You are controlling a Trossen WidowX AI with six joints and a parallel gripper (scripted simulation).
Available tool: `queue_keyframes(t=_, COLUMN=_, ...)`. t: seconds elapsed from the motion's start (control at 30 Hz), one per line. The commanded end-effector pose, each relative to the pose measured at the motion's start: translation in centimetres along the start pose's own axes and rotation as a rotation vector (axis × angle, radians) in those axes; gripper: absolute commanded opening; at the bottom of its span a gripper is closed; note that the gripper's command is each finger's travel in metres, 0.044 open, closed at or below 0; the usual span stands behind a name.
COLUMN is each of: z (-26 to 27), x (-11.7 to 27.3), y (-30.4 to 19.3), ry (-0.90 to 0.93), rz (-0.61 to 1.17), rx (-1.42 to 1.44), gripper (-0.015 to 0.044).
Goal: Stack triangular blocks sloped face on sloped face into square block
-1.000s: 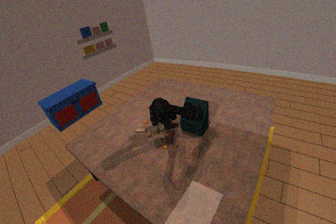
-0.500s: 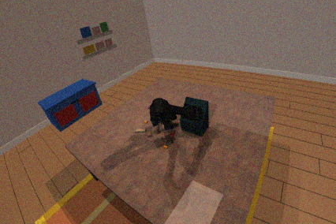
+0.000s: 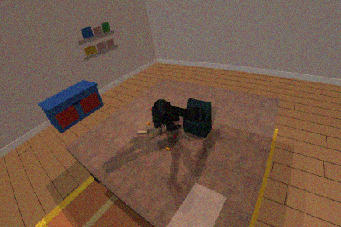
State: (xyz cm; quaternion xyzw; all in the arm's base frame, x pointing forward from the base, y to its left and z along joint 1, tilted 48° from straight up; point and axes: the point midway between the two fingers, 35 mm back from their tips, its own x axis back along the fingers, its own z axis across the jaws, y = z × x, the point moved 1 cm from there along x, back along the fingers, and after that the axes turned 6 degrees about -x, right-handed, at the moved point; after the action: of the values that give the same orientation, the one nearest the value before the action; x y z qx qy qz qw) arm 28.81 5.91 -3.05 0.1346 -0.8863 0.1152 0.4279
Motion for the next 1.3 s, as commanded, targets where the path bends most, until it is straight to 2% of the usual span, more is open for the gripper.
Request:
queue_keyframes(t=0.0, z=0.1, x=0.0, y=0.0, ry=0.004, rz=0.002, rx=-0.003, gripper=0.0440)
queue_keyframes(t=0.37, z=0.1, x=0.0, y=0.0, ry=0.004, rz=0.002, rx=-0.003, gripper=0.0440)
queue_keyframes(t=0.67, z=0.0, x=0.0, y=0.0, ry=0.000, rz=0.000, rx=0.000, gripper=0.0204)
queue_keyframes(t=0.93, z=0.0, x=0.0, y=0.0, ry=0.000, rz=0.000, rx=0.000, gripper=0.0150)
queue_keyframes(t=1.13, z=-0.1, x=0.3, y=-0.5, ry=0.002, rz=0.000, rx=0.000, gripper=0.0000)
queue_keyframes(t=1.27, z=-0.5, x=1.4, y=-2.0, ry=0.006, rz=0.001, rx=0.002, gripper=0.0000)
